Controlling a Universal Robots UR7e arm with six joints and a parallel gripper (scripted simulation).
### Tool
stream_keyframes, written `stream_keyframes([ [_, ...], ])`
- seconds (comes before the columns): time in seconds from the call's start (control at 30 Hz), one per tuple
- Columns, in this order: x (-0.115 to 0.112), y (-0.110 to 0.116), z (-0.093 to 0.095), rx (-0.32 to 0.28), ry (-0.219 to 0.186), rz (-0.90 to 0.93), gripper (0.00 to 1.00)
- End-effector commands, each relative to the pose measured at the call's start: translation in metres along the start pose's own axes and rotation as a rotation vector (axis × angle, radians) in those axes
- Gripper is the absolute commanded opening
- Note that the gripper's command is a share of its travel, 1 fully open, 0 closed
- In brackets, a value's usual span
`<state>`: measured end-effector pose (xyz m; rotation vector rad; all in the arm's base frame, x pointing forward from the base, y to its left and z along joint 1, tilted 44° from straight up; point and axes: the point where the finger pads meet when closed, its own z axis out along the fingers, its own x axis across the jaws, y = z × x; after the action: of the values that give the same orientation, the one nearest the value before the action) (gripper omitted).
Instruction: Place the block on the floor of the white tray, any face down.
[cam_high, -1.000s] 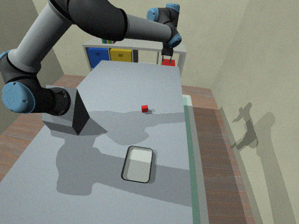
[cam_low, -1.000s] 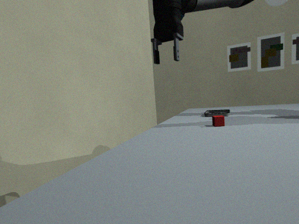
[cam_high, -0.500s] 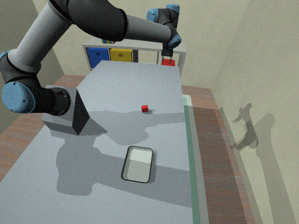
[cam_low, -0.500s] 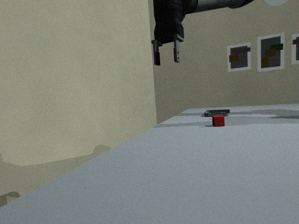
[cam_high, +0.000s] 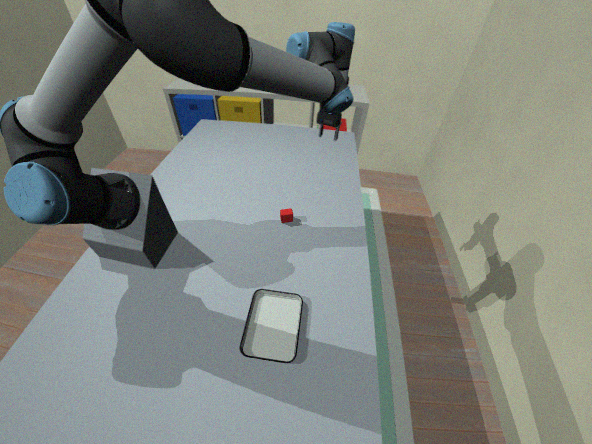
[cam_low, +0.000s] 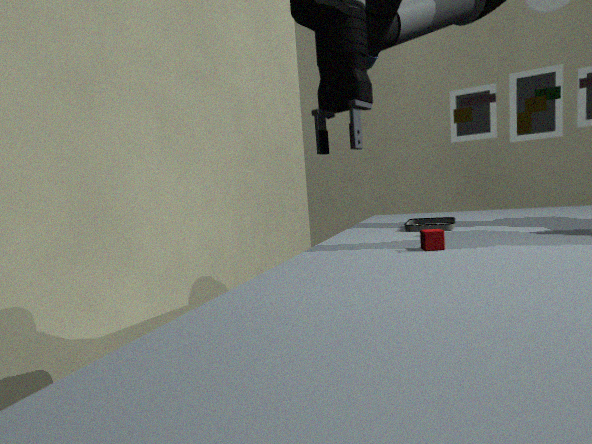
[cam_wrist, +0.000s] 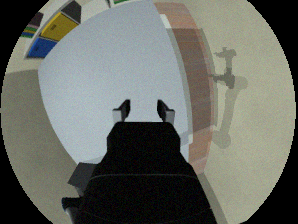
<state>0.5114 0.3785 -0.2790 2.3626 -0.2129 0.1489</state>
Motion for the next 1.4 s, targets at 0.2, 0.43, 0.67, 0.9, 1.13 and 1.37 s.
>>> stream_keyframes([
  [0.2, 0.012, 0.061, 0.039, 0.017, 0.005, 0.251, 1.0],
  [0.43, 0.01, 0.103, 0.063, 0.017, 0.003, 0.405, 1.0],
  [0.67, 0.004, 0.148, 0.083, 0.015, 0.002, 0.556, 1.0],
  [0.9, -0.007, 0.19, 0.099, 0.011, 0.002, 0.692, 1.0],
  [1.13, -0.022, 0.236, 0.112, 0.006, 0.003, 0.838, 1.0],
  [1.37, -0.03, 0.257, 0.118, 0.002, 0.003, 0.901, 1.0],
])
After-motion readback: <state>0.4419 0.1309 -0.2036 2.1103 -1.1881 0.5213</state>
